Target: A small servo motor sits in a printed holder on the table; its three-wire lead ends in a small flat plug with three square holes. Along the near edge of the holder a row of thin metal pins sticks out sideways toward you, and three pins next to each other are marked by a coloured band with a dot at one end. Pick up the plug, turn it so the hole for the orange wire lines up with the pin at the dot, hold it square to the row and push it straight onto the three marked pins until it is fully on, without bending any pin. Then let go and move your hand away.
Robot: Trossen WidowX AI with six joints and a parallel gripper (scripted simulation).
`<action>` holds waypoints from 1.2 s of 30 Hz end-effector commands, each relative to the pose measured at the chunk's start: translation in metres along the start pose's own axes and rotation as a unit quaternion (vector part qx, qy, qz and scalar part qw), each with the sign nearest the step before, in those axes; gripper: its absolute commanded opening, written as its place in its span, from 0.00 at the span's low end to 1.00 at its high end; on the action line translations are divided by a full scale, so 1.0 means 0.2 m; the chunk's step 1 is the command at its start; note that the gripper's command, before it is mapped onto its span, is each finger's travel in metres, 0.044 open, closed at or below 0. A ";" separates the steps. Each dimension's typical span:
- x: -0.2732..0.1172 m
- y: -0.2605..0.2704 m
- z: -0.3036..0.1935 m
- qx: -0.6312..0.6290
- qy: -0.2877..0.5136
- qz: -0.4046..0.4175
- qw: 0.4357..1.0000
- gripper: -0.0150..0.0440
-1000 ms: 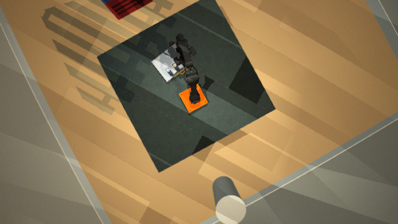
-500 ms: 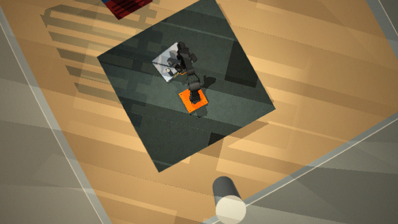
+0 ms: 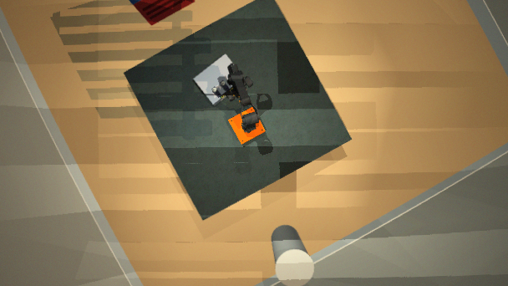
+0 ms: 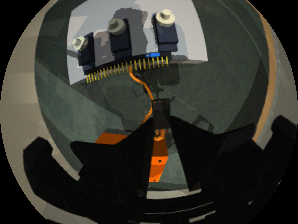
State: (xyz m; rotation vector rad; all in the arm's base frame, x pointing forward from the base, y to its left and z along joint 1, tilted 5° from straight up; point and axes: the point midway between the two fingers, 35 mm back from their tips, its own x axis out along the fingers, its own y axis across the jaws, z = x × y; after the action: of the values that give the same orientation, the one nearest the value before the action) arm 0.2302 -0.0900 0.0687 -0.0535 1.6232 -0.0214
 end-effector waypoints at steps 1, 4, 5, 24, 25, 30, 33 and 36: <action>0.04 0.01 -0.02 -0.003 0.000 -0.001 1.000 0.25; 0.12 0.01 -0.02 -0.003 0.000 -0.001 1.000 0.25; 0.14 0.01 -0.02 -0.003 0.000 -0.001 1.000 0.25; 0.17 0.03 0.16 -0.003 -0.001 0.000 1.000 0.25; 0.17 0.03 0.16 -0.003 -0.001 0.000 1.000 0.25; 0.17 0.02 0.18 -0.003 -0.001 0.000 1.000 0.25; 0.18 0.02 0.19 -0.003 -0.001 0.000 1.000 0.25; 0.18 0.01 0.19 -0.003 -0.001 -0.001 1.000 0.25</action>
State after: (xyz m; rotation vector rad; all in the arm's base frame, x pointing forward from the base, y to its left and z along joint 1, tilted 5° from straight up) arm 0.2633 -0.0871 0.0305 -0.0616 1.6243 -0.0153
